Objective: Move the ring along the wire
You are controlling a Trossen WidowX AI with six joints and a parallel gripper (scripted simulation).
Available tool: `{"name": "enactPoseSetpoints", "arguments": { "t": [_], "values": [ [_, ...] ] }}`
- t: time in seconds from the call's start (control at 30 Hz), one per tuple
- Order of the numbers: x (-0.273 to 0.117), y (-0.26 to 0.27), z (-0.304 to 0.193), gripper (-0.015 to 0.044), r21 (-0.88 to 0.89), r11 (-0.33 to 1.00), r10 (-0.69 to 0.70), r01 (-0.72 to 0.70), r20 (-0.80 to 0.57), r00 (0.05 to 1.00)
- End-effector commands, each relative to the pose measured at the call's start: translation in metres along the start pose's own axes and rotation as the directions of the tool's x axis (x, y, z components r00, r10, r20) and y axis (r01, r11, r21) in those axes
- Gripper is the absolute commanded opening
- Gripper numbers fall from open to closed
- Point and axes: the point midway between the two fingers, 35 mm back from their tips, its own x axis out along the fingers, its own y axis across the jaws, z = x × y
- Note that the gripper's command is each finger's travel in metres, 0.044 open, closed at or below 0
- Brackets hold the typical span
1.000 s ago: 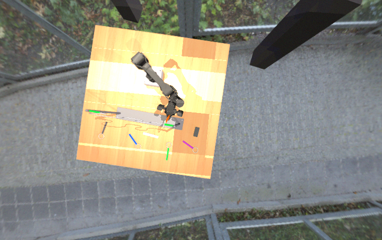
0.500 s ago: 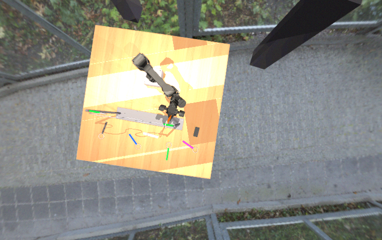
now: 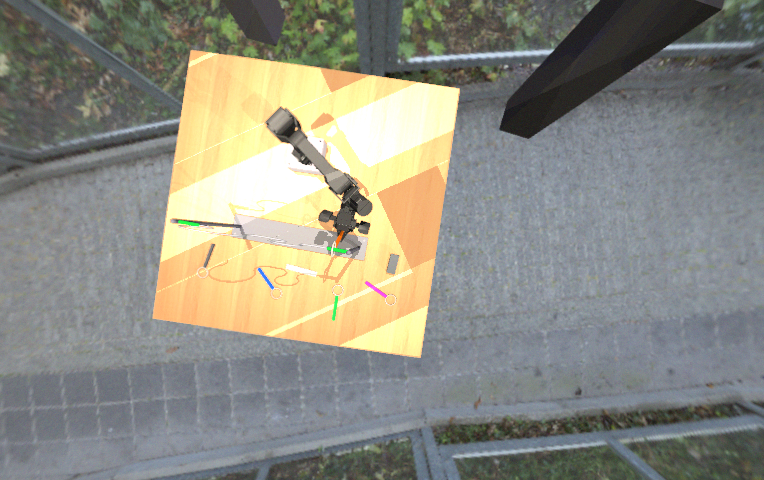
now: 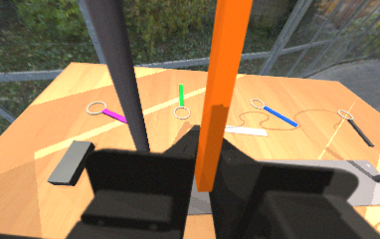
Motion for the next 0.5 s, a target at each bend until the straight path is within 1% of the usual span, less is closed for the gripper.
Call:
{"name": "enactPoseSetpoints", "arguments": {
  "t": [0.0,0.43,0.47],
  "values": [
    [0.0004,-0.0007,-0.0011,-0.0150,0.001,1.000,-0.004,0.004,0.001,1.000],
    [0.0004,-0.0007,-0.0011,-0.0150,0.001,1.000,-0.004,0.004,0.001,1.000],
    [0.0001,-0.0002,-0.0005,-0.0124,-0.001,1.000,-0.001,0.001,0.000,1.000]
  ]
}}
